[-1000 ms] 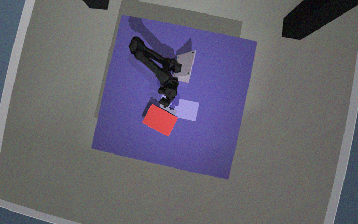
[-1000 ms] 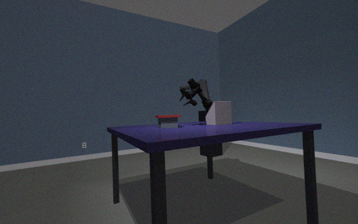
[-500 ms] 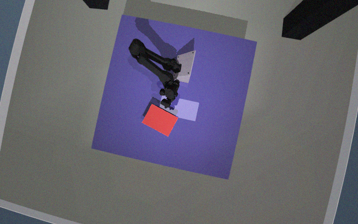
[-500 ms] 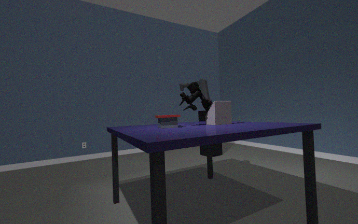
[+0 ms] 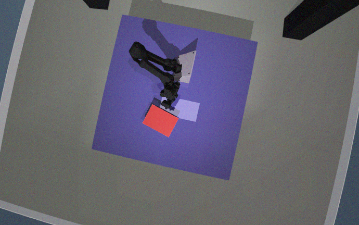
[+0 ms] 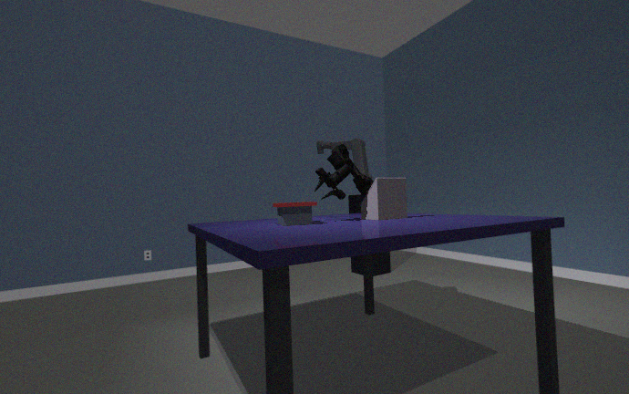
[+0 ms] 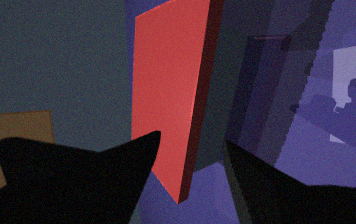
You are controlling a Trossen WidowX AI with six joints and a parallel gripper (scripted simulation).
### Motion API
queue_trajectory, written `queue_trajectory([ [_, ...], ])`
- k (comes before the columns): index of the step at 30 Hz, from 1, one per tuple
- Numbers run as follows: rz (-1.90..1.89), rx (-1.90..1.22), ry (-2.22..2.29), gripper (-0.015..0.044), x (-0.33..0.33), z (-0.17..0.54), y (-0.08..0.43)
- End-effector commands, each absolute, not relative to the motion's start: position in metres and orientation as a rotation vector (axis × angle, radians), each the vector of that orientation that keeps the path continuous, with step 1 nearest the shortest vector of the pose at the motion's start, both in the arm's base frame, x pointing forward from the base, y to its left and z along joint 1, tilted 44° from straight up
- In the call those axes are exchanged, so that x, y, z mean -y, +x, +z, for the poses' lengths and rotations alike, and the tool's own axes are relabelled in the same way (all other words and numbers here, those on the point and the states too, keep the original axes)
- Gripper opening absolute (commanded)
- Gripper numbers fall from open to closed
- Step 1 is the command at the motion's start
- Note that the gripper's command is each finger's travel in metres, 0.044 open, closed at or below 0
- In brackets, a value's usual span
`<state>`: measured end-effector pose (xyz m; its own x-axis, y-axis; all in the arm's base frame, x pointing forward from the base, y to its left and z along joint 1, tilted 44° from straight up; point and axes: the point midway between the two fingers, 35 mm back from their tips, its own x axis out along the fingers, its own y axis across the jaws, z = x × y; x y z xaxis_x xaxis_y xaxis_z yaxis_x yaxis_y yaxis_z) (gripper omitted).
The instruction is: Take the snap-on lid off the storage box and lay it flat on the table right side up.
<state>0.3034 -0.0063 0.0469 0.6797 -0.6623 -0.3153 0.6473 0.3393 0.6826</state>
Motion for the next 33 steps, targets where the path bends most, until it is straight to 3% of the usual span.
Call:
queue_trajectory([
  [1,-0.855,0.013,0.876,0.0235,0.011,0.044,0.308],
  [33,-0.850,0.020,0.873,0.0235,0.046,0.029,0.342],
])
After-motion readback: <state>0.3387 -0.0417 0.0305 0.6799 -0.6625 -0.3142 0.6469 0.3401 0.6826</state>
